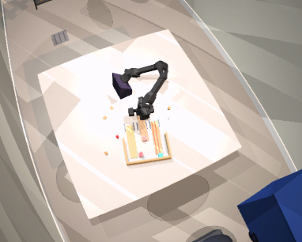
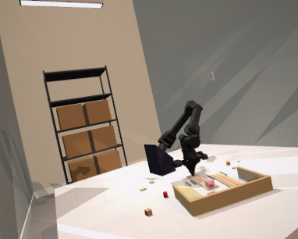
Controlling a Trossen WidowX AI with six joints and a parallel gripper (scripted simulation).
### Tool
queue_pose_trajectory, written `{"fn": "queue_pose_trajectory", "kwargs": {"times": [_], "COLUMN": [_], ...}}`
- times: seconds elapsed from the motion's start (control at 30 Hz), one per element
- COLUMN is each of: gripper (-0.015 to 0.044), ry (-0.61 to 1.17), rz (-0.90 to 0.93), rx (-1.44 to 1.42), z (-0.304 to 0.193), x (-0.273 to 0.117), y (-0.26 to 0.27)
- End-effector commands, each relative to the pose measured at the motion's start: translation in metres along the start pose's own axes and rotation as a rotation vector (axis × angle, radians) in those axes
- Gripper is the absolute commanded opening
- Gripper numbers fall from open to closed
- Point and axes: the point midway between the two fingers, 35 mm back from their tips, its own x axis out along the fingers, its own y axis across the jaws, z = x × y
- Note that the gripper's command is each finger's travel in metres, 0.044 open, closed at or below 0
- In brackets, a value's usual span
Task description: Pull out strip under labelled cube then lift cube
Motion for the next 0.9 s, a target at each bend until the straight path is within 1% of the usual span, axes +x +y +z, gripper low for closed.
{"fn": "queue_pose_trajectory", "kwargs": {"times": [0.0, 0.87], "gripper": [0.0000, 0.0000], "ry": [0.021, 0.023], "rz": [0.002, 0.002], "rx": [0.009, 0.010], "z": [-0.013, -0.051], "x": [0.005, 0.004], "y": [0.000, 0.001]}}
